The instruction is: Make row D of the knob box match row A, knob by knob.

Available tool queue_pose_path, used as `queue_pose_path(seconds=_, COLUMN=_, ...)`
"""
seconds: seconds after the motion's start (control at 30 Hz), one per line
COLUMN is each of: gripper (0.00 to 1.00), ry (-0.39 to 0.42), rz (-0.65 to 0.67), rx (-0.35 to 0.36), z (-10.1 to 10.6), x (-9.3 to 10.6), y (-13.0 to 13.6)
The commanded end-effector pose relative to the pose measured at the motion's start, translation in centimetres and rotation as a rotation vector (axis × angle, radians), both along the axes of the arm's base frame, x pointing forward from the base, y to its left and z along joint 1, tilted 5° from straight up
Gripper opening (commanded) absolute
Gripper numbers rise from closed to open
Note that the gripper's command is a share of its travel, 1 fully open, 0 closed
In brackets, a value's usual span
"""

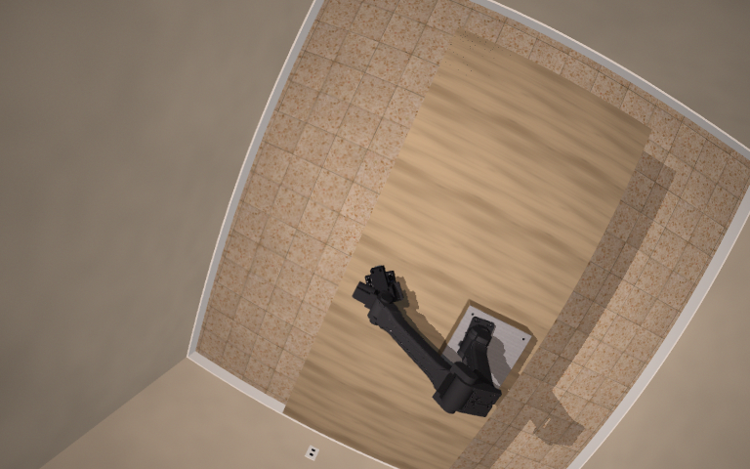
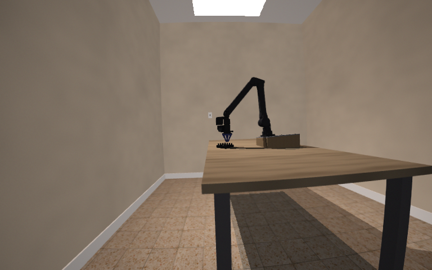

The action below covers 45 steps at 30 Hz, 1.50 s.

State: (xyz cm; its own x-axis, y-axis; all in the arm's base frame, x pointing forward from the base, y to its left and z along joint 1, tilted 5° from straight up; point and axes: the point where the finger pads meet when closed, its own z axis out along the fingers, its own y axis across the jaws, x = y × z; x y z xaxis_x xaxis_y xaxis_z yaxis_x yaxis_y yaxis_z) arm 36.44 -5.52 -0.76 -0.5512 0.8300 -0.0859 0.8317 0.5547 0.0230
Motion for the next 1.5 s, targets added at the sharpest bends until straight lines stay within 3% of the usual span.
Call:
queue_pose_path(seconds=0.0, gripper=0.19, ry=0.009, rz=-0.008, rx=-0.003, z=-1.08, x=-0.33, y=-0.02)
queue_pose_path(seconds=1.47, gripper=0.19, ry=0.01, rz=-0.008, rx=-0.003, z=-1.76, x=-0.34, y=-0.22)
